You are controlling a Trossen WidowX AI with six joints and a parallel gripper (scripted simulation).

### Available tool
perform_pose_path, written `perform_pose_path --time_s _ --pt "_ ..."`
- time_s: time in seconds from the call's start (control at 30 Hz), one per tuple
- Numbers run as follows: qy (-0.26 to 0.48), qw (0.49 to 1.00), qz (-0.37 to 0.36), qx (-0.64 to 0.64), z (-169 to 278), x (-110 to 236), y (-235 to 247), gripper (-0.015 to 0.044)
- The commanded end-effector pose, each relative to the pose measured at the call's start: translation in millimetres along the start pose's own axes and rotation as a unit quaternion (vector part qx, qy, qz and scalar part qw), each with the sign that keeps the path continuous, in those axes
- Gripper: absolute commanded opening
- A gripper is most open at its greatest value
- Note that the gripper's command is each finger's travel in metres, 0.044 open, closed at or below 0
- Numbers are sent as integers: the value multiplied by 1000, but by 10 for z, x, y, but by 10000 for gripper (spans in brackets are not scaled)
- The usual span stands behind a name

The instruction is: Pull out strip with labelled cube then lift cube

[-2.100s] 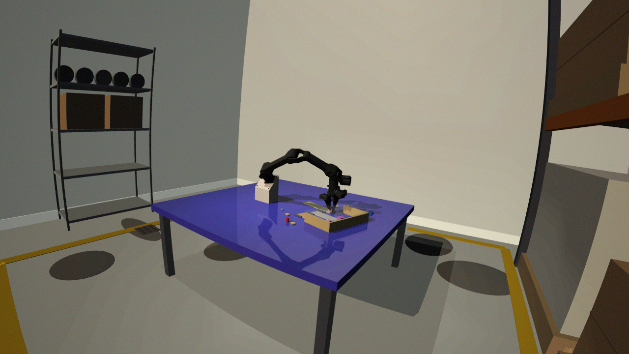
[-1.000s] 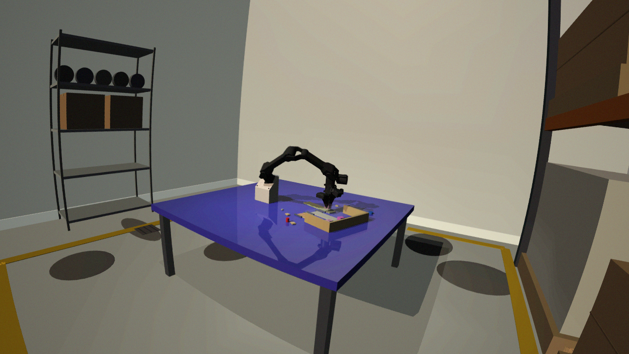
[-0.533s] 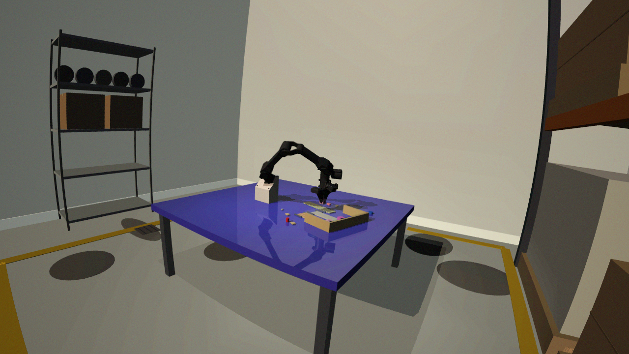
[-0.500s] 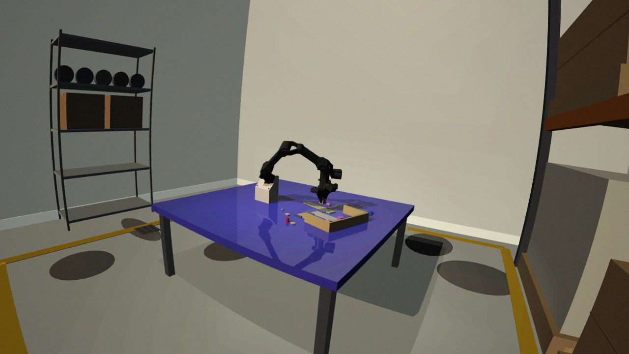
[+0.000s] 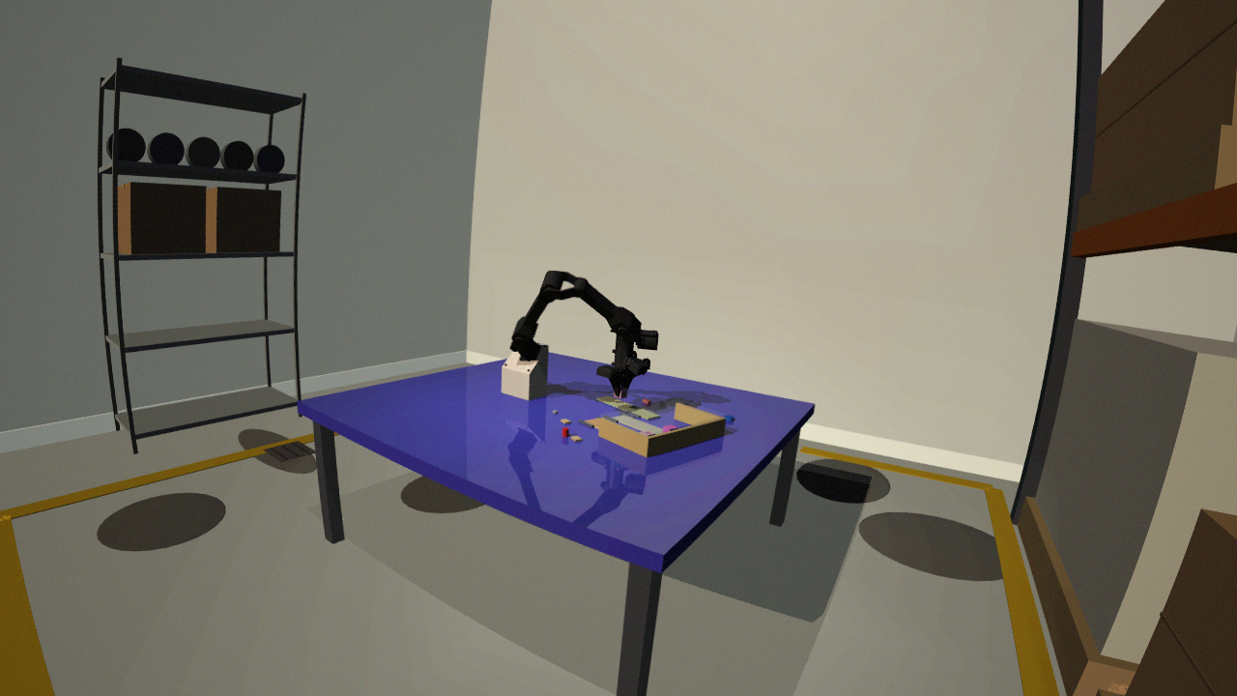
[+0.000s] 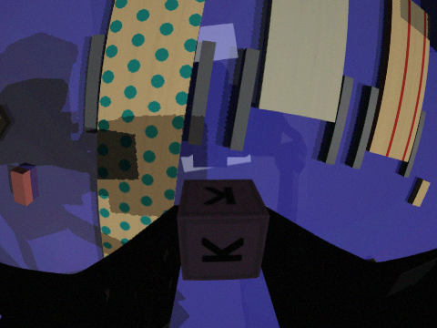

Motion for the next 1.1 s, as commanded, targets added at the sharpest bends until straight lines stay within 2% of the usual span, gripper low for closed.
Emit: perform_pose_path --time_s 0.0,0.33,0.57,1.07 --pt "1 1000 -2 -3 116 6 -59 0" --pt "2 1000 -2 -5 342 6 -180 0" --pt "2 1000 -3 -5 341 358 -179 0" --pt "2 1000 -3 -5 341 358 -179 0"
Point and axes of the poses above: the point midway between the two fingers, 35 mm back from their tips, its own x axis back along the fingers, its own y axis across the jaws, z = x × y, the point moved 9 cm from there along x, back along the fingers, and after that the axes turned 9 degrees about -x, right-handed, at the moved point
